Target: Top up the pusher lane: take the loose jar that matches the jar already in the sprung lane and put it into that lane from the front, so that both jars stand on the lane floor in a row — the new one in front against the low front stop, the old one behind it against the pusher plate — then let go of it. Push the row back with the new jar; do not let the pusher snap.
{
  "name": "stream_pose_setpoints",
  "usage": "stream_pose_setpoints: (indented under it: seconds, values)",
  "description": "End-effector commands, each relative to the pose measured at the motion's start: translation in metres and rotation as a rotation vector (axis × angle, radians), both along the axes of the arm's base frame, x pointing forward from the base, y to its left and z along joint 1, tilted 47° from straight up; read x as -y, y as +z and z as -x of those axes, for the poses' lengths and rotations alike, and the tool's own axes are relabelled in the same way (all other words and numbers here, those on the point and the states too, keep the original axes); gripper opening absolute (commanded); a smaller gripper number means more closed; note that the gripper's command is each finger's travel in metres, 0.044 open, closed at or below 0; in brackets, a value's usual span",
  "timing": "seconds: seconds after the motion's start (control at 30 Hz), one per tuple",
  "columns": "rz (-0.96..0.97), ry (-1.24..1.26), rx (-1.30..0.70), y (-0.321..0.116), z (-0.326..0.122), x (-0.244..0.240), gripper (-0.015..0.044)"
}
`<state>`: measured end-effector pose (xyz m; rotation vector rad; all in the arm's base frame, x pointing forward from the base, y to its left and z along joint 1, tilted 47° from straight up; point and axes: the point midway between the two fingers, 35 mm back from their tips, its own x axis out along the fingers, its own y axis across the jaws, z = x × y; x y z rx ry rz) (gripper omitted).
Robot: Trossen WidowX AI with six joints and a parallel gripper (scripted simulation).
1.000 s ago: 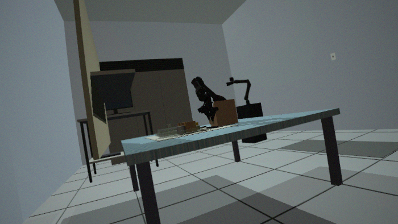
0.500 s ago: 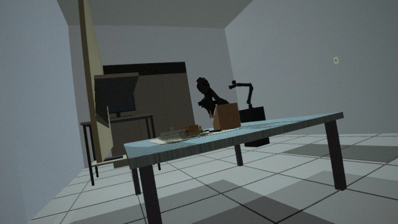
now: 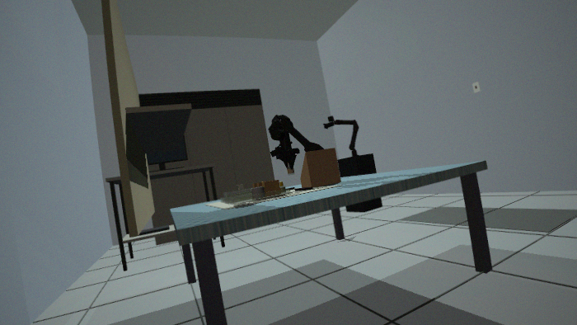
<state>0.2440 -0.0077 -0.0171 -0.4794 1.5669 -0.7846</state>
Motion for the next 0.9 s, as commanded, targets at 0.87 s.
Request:
stream_pose_setpoints:
  seconds: [0.87]
  values:
    - [0.024, -0.012, 0.017, -0.01, -0.038, 0.076, 0.0]
